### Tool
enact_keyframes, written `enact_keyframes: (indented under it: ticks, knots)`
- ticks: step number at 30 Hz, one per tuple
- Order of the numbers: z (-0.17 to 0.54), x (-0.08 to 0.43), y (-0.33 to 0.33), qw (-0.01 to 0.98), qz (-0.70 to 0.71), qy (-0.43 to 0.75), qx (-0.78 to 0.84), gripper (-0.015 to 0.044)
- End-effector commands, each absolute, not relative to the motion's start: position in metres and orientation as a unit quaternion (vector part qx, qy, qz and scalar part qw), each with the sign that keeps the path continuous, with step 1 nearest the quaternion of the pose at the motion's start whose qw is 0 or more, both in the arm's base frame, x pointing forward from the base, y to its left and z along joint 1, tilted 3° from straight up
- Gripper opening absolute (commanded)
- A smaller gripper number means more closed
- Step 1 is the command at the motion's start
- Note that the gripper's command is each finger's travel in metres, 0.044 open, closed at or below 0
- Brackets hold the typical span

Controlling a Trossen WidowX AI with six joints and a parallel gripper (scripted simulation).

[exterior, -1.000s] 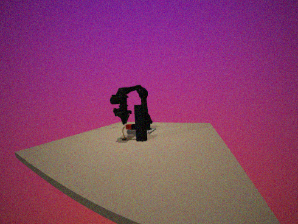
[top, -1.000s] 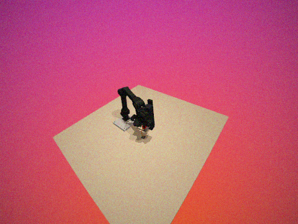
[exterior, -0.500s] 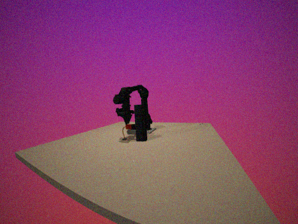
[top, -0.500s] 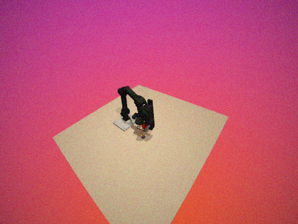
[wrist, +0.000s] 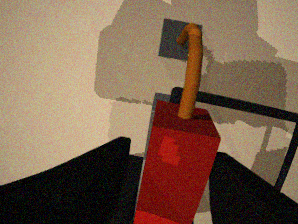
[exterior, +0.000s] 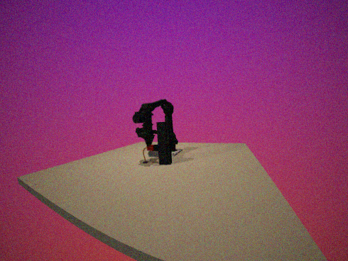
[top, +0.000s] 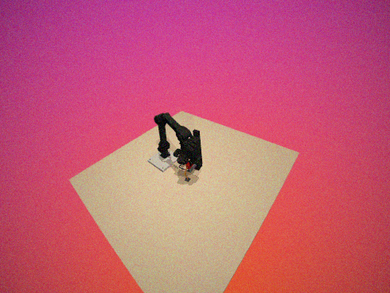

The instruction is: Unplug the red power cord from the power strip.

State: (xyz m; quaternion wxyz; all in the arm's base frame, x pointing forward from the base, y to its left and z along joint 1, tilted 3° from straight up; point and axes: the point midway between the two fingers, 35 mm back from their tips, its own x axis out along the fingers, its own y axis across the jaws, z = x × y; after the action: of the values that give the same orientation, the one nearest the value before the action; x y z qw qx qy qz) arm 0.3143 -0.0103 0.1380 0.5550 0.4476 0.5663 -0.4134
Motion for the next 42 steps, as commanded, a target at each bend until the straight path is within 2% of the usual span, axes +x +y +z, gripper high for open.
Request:
enact_keyframes:
  ticks: [1, 3, 12, 13, 42]
  knots:
    - [0.138, 0.314, -0.010, 0.555, -0.413, 0.566, 0.448, 0.0134]
    - [0.138, 0.314, -0.010, 0.555, -0.413, 0.566, 0.448, 0.0081]
    - [0.138, 0.314, -0.010, 0.555, -0.413, 0.566, 0.448, 0.0021]
    - [0.138, 0.314, -0.011, 0.555, -0.413, 0.566, 0.448, 0.0000]
    - [0.137, 0.325, -0.052, 0.555, -0.416, 0.565, 0.447, 0.0000]
